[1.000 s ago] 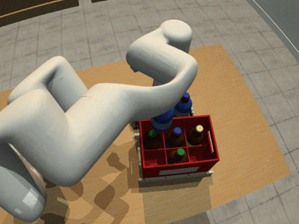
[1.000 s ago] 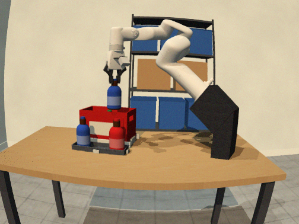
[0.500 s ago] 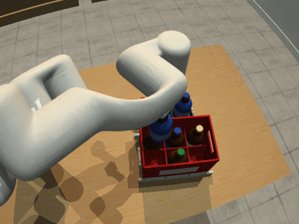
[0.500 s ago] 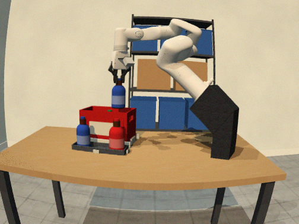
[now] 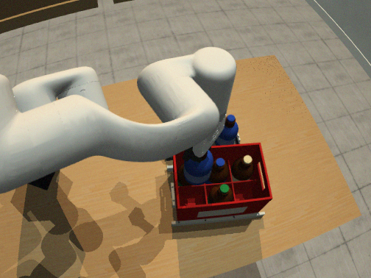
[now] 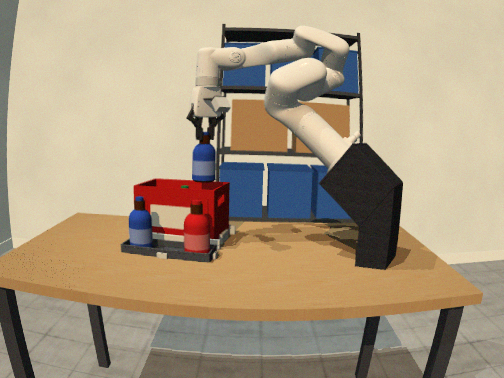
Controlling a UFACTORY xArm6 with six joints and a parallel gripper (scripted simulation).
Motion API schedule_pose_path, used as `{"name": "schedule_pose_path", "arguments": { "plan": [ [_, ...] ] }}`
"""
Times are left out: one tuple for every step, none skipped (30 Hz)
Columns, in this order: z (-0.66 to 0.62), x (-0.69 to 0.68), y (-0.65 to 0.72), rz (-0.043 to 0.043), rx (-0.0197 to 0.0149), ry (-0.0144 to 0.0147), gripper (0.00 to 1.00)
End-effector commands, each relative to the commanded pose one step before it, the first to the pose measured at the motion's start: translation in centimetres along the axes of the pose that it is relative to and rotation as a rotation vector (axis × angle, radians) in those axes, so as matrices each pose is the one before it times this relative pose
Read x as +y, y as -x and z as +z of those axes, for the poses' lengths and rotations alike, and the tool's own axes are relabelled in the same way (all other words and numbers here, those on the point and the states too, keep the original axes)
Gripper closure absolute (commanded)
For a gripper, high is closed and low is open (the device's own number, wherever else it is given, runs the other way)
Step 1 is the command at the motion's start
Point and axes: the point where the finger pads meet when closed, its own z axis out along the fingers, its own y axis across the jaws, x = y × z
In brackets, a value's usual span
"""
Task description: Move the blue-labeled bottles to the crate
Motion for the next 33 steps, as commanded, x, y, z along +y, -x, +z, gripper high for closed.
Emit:
{"name": "schedule_pose_path", "arguments": {
  "plan": [
    [-0.043,-0.48,0.318,0.00035,0.00893,0.00856,1.0],
    [-0.002,-0.111,0.058,0.00005,-0.00023,0.00008,1.0],
    [0.001,-0.109,0.05,-0.00003,0.00012,-0.00005,1.0],
    [0.002,-0.106,0.048,-0.00004,0.00018,-0.00006,1.0],
    [0.0,-0.104,0.05,0.0,-0.00001,0.00001,1.0],
    [-0.002,-0.102,0.053,0.00004,-0.00019,0.00007,1.0],
    [-0.001,-0.1,0.05,0.00001,-0.00006,0.00002,1.0],
    [0.002,-0.098,0.042,-0.00005,0.00025,-0.00009,1.0],
    [0.001,-0.096,0.045,-0.00001,0.00008,-0.00002,1.0],
    [-0.001,-0.094,0.047,0.00002,-0.00009,0.00004,1.0],
    [-0.002,-0.092,0.05,0.00006,-0.00026,0.00009,1.0],
    [0.001,-0.092,0.042,-0.00003,0.00012,-0.00005,1.0],
    [0.002,-0.09,0.039,-0.00004,0.00021,-0.00007,1.0],
    [0.0,0.0,0.0,0.0,0.0,0.0,1.0],
    [0.0,0.0,0.0,0.0,0.0,0.0,1.0],
    [0.0,-0.088,0.041,-0.00001,0.00005,-0.00001,1.0],
    [-0.001,-0.086,0.044,0.00002,-0.0001,0.00004,1.0],
    [-0.002,-0.084,0.046,0.00005,-0.00025,0.00008,1.0],
    [0.0,-0.083,0.04,-0.00001,0.00004,-0.00002,1.0],
    [0.002,-0.082,0.035,-0.00005,0.00023,-0.00008,1.0],
    [0.001,-0.08,0.037,-0.00002,0.0001,-0.00003,1.0],
    [0.0,-0.078,0.039,0.00001,-0.00004,0.00002,1.0],
    [-0.001,-0.077,0.04,0.00003,-0.00016,0.00006,1.0],
    [-0.002,-0.075,0.042,0.00005,-0.00028,0.00009,1.0],
    [0.002,-0.075,0.032,-0.00004,0.00022,-0.00008,1.0],
    [0.001,-0.073,0.032,-0.00003,0.00019,-0.00006,1.0],
    [0.001,-0.071,0.033,-0.00001,0.00008,-0.00002,1.0],
    [0.0,-0.069,0.034,0.00001,-0.00003,0.00001,1.0],
    [-0.001,-0.067,0.035,0.00002,-0.00013,0.00004,1.0],
    [-0.002,-0.066,0.036,0.00004,-0.00022,0.00007,1.0],
    [0.0,0.0,0.0,0.0,0.0,0.0,1.0],
    [0.0,0.0,0.0,0.0,0.0,0.0,1.0],
    [0.0,-0.065,0.032,0.0,-0.00003,0.0,1.0]
  ]
}}
